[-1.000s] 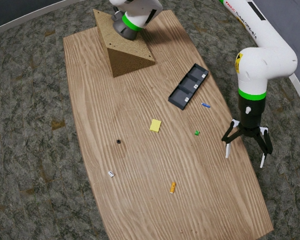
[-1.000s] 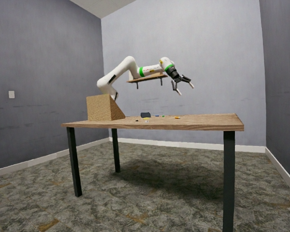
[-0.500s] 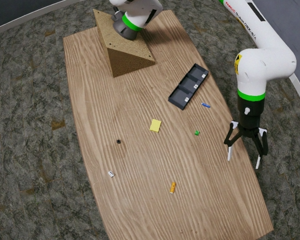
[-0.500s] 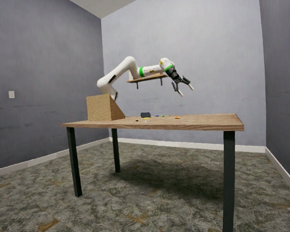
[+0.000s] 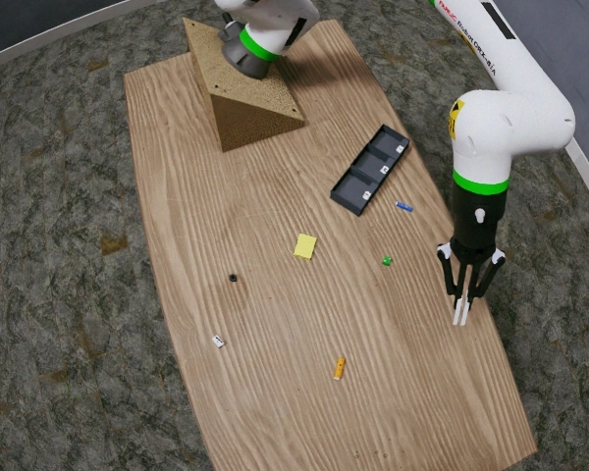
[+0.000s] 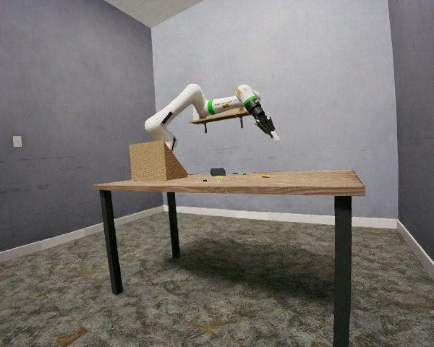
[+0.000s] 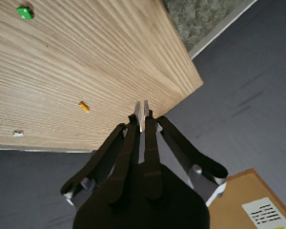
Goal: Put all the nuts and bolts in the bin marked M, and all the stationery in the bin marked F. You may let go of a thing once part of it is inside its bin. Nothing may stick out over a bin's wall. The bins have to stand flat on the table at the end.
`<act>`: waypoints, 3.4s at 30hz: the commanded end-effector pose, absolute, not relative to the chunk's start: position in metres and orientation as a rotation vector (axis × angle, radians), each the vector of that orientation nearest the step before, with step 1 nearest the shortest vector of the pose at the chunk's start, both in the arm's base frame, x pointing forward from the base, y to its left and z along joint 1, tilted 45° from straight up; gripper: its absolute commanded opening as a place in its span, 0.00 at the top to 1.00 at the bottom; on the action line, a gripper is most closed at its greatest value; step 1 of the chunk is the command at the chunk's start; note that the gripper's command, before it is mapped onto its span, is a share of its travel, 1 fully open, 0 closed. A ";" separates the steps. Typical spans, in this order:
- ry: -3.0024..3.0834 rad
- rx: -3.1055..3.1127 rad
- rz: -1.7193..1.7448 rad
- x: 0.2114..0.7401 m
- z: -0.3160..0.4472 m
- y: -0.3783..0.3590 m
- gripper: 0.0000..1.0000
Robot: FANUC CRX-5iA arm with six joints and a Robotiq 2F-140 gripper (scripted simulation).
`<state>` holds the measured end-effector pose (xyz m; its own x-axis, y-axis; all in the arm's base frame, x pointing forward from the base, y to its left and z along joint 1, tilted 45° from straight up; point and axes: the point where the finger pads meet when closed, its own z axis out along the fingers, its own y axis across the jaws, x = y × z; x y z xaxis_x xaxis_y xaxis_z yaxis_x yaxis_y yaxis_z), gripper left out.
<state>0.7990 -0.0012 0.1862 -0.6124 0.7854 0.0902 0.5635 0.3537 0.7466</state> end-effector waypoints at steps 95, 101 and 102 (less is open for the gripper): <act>1.553 -1.911 0.327 0.566 0.066 -0.096 0.85; 1.384 -2.023 0.289 0.551 0.062 -0.099 0.85; 1.359 -2.038 0.283 0.551 0.062 -0.099 0.85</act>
<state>0.5612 -0.0968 0.0644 0.3120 -0.7750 -0.5495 -0.9312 -0.1349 -0.3385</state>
